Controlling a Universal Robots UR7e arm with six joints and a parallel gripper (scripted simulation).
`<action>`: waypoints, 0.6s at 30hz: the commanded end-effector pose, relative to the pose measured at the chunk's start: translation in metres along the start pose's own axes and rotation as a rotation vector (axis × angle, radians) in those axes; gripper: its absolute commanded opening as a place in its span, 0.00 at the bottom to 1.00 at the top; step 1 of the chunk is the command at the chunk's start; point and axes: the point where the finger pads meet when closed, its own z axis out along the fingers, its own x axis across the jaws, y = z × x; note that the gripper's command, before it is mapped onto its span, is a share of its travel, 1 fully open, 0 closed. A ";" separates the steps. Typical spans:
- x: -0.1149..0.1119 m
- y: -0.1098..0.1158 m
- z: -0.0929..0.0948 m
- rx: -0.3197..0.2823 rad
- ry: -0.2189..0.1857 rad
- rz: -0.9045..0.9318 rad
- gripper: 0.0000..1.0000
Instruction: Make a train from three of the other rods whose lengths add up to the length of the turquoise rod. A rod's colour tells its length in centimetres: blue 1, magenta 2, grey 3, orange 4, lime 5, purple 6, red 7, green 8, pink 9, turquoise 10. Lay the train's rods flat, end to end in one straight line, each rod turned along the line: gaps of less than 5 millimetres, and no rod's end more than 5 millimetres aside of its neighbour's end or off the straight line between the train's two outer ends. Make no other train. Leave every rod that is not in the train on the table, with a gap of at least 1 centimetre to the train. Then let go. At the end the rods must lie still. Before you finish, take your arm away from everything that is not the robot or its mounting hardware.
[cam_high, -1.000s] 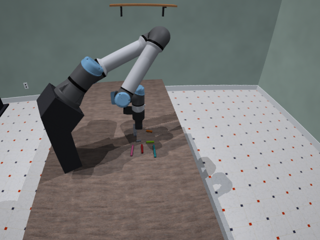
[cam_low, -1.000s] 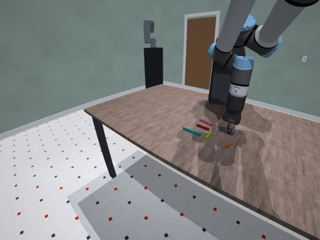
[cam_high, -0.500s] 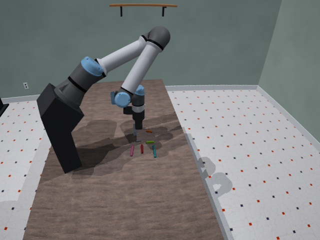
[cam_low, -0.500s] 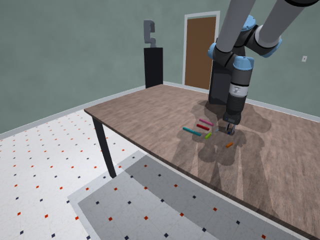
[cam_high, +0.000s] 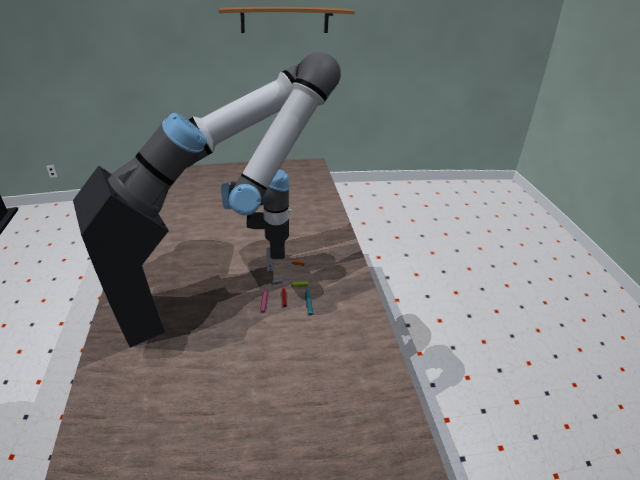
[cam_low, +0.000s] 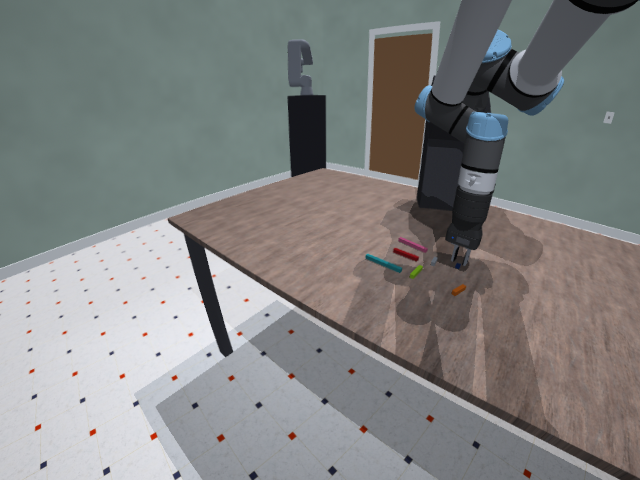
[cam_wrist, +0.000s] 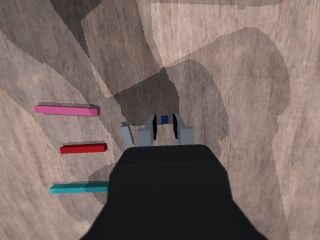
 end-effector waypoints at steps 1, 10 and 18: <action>0.000 0.000 0.000 -0.001 0.000 0.000 0.54; 0.000 0.000 0.003 -0.001 0.000 0.000 0.54; 0.000 0.000 0.009 -0.001 0.000 0.000 0.54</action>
